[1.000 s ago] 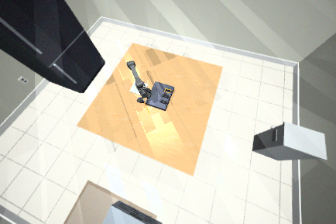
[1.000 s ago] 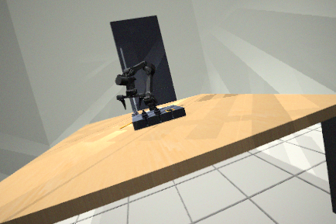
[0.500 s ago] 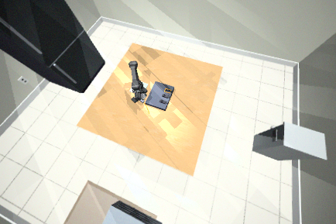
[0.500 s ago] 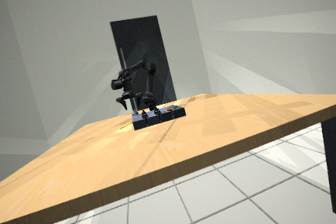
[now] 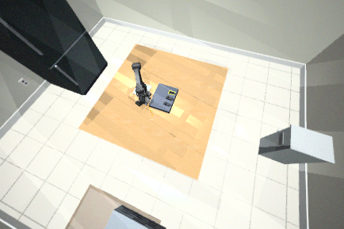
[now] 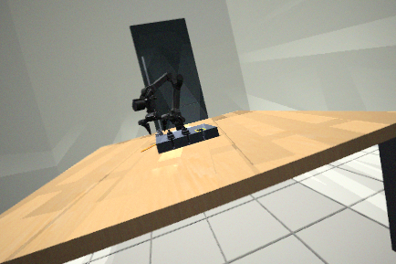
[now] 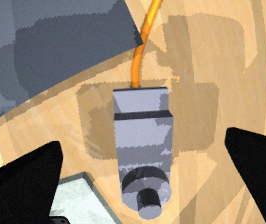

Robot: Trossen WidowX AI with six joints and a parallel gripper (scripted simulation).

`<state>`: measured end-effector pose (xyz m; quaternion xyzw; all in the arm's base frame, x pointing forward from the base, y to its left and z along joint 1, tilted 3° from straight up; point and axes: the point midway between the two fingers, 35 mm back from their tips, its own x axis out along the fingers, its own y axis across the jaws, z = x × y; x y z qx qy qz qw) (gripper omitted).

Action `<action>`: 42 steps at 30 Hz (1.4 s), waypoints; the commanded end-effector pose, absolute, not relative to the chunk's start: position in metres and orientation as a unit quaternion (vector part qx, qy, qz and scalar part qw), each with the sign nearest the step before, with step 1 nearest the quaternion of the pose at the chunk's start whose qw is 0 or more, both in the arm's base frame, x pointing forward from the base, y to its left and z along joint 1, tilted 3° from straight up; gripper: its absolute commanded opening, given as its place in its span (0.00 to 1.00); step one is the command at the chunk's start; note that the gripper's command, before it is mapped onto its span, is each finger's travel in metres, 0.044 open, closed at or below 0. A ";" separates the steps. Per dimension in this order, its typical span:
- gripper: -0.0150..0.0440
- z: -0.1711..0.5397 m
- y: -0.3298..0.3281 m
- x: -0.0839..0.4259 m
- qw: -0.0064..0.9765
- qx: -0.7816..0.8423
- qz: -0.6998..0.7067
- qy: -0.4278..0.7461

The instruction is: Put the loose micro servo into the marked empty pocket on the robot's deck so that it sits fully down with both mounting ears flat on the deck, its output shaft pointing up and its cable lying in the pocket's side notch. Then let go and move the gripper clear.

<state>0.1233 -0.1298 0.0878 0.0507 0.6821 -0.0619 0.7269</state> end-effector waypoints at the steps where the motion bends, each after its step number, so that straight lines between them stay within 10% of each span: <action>1: 1.00 0.081 -0.129 0.124 0.727 0.054 -0.061 0.682; 6: 1.00 0.076 -0.129 0.124 0.727 0.054 -0.061 0.682; 18: 0.47 0.076 -0.129 0.124 0.727 0.054 -0.061 0.682; 27: 0.25 0.083 -0.130 0.124 0.727 0.054 -0.061 0.682; 42: 0.25 0.147 -0.130 0.120 0.727 0.054 -0.061 0.682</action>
